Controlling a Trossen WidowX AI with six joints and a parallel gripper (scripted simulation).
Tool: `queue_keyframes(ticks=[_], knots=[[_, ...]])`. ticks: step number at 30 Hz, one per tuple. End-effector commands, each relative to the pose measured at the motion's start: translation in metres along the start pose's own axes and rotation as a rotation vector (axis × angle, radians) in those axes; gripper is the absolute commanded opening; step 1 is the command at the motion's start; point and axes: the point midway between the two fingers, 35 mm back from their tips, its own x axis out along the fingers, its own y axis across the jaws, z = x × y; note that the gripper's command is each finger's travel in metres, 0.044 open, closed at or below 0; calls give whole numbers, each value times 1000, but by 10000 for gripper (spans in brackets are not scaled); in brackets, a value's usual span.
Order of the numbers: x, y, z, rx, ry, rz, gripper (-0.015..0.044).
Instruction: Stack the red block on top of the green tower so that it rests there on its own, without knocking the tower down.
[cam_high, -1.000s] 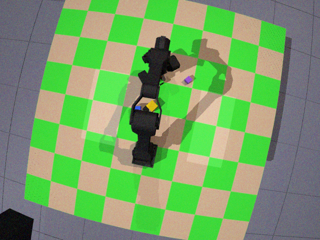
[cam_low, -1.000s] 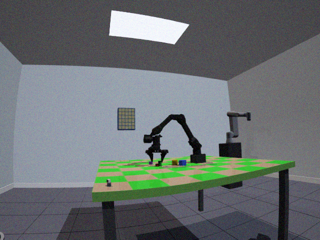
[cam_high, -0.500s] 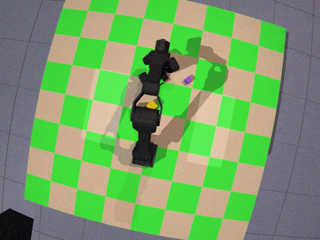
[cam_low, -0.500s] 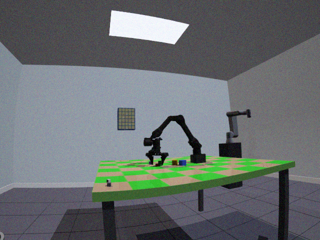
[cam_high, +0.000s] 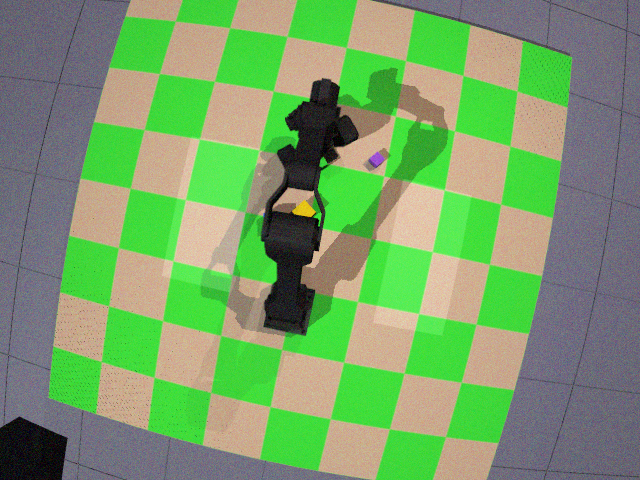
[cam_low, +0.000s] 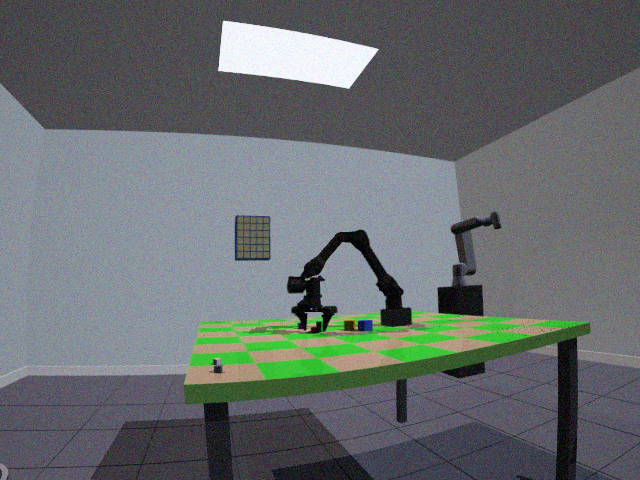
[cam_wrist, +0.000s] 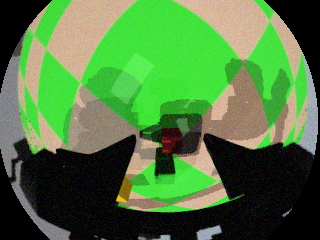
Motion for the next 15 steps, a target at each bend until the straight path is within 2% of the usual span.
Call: queue_keyframes(ticks=[1, 13, 15], knots=[[0, 0, 0, -4, 2, -2, 387], [0, 0, 0, -4, 2, -2, 72], [0, 0, 0, -4, 2, -2, 59]])
